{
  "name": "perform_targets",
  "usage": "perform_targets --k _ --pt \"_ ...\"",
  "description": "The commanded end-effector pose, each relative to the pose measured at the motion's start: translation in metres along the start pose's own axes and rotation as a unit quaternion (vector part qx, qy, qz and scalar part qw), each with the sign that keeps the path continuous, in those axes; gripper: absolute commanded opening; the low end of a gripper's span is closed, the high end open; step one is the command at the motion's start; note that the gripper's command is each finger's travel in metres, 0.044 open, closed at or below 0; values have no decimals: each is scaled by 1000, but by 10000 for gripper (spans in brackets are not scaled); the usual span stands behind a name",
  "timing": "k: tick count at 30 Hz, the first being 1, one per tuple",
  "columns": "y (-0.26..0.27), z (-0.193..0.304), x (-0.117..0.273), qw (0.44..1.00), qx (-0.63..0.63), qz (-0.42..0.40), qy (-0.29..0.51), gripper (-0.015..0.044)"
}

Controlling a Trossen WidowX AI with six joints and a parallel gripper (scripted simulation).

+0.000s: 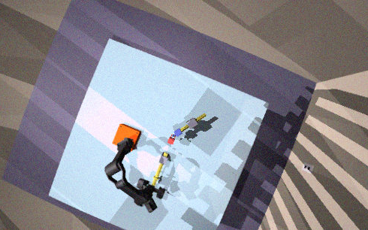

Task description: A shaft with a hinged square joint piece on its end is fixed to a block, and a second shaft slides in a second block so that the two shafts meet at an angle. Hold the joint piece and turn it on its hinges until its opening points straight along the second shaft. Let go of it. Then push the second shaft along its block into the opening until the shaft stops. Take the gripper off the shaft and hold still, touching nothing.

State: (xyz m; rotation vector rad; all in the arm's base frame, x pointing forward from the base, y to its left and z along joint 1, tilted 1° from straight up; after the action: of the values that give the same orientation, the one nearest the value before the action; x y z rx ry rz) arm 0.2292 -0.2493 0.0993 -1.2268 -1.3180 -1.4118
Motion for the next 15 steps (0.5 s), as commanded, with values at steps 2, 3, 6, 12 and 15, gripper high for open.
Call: perform_targets --k 2,3,6,12,15 --pt "-1 1 -3 1000 -3 2 4 309" --pt "-1 1 -3 1000 -3 2 4 282" --pt "-1 1 -3 1000 -3 2 4 204" --pt "-1 1 -3 1000 -3 2 4 102" --pt "-1 1 -3 1000 -3 2 4 102"
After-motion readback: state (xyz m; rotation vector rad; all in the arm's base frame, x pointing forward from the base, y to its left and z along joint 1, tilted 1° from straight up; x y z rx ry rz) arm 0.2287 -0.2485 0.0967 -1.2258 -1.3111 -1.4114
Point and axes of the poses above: the point midway between the two fingers, 35 mm back from their tips, its own x axis back along the fingers, its own y axis across the jaws, z = x × y, the point moved 5 cm from there along x, back along the fingers, and after that the axes turned 4 degrees about x, right-handed, at the moved point
